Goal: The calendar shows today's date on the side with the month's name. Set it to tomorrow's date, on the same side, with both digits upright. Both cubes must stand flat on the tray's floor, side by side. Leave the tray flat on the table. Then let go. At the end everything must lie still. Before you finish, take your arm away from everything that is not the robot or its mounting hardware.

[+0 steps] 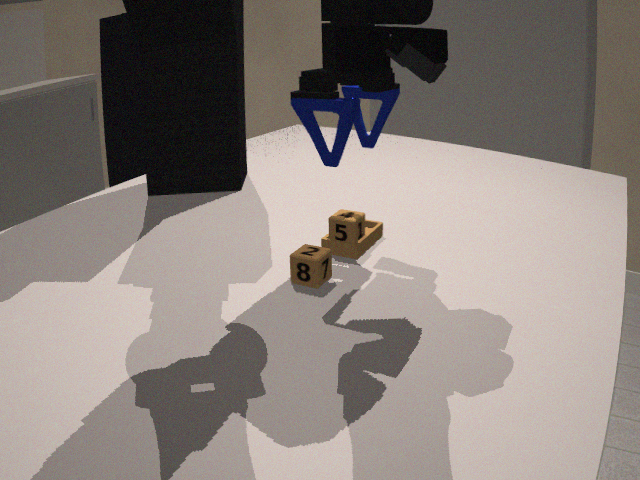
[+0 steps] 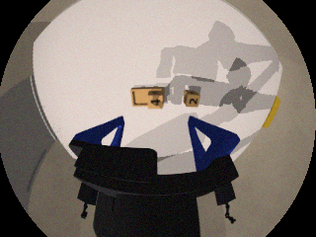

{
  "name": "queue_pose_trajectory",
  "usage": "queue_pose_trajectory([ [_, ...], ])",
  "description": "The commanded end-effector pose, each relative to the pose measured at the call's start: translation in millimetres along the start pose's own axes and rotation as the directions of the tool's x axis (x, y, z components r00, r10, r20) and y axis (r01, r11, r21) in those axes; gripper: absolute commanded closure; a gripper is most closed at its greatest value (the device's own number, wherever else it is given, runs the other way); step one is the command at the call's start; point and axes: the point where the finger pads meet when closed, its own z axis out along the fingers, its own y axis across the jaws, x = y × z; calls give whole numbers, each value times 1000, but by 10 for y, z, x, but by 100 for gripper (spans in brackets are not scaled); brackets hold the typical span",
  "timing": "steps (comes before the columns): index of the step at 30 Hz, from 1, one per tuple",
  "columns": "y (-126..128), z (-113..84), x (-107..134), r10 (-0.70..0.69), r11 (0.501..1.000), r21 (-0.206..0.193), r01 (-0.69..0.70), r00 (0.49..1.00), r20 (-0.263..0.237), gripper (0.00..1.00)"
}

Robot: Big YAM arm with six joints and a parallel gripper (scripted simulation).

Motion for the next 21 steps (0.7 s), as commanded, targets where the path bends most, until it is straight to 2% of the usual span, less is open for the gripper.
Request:
queue_pose_trajectory([
  [1, 57, -17, 146, -1, 1000, -10, 1, 1000, -23, 0],
  [6, 40, -13, 147, 7, 1000, -9, -7, 1000, -24, 0],
  [10, -101, -14, 37, 121, 993, 1, -121, 993, -7, 0],
  [12, -182, 15, -30, 234, 972, 3, -234, 972, 3, 0],
  [15, -219, 25, -30, 301, 954, 3, -301, 954, 3, 0],
  [21, -337, 54, -30, 497, 868, 3, -497, 868, 3, 0],
])
